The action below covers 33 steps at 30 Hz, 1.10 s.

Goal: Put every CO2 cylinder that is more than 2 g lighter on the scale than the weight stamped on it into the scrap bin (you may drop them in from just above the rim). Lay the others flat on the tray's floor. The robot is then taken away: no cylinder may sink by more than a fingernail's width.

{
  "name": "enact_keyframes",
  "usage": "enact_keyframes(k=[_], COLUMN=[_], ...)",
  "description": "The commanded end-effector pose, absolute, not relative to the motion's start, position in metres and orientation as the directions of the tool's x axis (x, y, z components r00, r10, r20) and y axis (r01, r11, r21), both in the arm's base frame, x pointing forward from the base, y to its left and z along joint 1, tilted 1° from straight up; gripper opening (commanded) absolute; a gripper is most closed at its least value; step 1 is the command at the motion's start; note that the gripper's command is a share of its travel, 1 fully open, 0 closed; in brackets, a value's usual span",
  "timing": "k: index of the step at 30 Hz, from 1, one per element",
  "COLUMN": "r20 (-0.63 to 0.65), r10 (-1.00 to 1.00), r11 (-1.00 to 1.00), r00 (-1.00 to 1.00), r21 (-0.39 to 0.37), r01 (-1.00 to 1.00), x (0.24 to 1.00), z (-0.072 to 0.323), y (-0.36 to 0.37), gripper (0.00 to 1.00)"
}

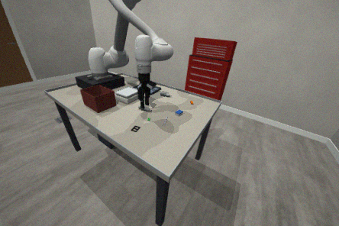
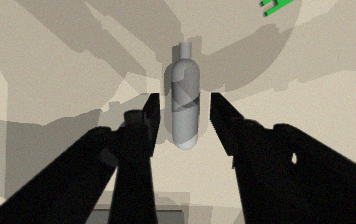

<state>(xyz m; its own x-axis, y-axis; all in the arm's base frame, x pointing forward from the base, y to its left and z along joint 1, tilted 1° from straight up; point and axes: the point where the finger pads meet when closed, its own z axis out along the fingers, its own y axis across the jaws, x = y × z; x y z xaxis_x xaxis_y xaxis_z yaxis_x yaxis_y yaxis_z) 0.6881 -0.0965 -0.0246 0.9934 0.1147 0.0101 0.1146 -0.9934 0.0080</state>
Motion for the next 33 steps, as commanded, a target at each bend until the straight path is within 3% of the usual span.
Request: enact_keyframes(k=[1,18,19,33], r20=[0.013,0.016,0.016,0.014], r10=[0.118,0.118,0.118,0.118], r11=[-0.993,-0.993,-0.993,-0.993], r00=[0.993,0.993,0.993,0.993], r21=[0.007,0.008,0.008,0.007], r01=[0.118,0.118,0.118,0.118], x=[0.688,0.69,0.69,0.69], z=[-0.041,-0.05,-0.05,-0.041], y=[-0.097,-0.098,-0.098,-0.098], gripper=[0.39,0.39,0.1,0.1])
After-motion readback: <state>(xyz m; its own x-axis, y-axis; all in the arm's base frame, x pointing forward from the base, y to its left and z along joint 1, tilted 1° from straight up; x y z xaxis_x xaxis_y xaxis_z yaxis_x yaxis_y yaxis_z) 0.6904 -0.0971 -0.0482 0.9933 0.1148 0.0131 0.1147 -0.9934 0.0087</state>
